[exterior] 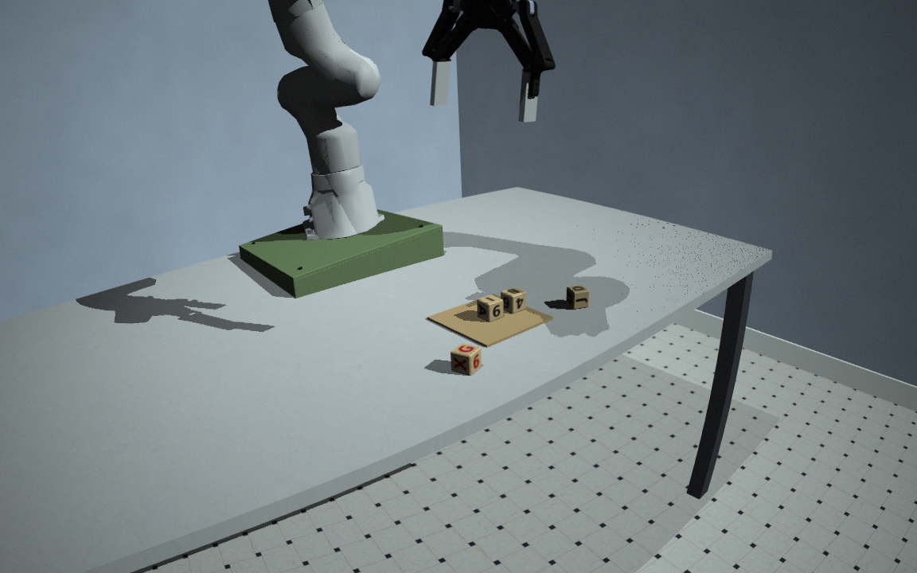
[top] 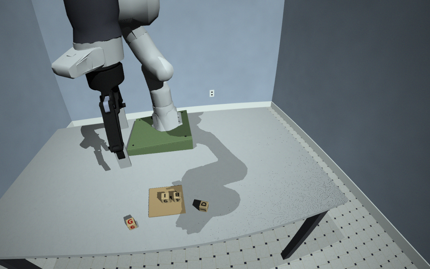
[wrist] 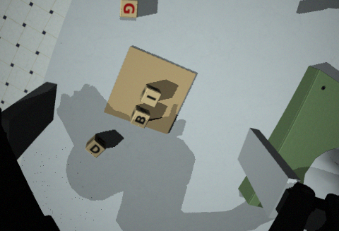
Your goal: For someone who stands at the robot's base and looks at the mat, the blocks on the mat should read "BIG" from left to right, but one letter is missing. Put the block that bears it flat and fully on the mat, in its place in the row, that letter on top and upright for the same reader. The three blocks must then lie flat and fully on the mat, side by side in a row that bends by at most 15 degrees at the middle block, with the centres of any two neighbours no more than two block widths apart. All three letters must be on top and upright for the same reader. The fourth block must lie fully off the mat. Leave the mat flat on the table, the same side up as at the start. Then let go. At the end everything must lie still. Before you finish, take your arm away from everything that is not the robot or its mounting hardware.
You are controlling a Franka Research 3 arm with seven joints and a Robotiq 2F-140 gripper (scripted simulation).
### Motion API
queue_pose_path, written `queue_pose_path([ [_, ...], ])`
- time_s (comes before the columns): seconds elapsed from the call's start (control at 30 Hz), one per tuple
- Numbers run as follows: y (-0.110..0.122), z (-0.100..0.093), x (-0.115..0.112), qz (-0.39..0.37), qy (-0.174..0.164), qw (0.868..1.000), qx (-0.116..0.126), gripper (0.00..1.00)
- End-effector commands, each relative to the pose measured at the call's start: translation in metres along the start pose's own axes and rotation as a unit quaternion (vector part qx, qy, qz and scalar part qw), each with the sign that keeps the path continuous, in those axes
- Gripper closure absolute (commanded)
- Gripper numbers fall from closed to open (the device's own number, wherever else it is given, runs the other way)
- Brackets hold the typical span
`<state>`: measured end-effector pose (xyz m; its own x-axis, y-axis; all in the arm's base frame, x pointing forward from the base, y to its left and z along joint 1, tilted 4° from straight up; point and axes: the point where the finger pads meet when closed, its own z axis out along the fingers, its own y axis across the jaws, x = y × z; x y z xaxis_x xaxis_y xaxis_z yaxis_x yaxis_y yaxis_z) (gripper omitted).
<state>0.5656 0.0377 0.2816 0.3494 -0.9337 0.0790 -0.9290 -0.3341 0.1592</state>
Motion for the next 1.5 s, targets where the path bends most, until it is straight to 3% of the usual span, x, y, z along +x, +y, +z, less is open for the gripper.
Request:
queue_pose_path([
  [0.0, -0.007, 0.009, -0.004, 0.069, 0.005, 0.998, 0.002, 0.00],
  [0.8, -0.017, 0.078, -0.033, 0.194, 0.035, 0.980, -0.022, 0.00],
  [1.47, -0.018, 0.147, -0.067, 0.309, 0.069, 0.948, -0.033, 0.00],
])
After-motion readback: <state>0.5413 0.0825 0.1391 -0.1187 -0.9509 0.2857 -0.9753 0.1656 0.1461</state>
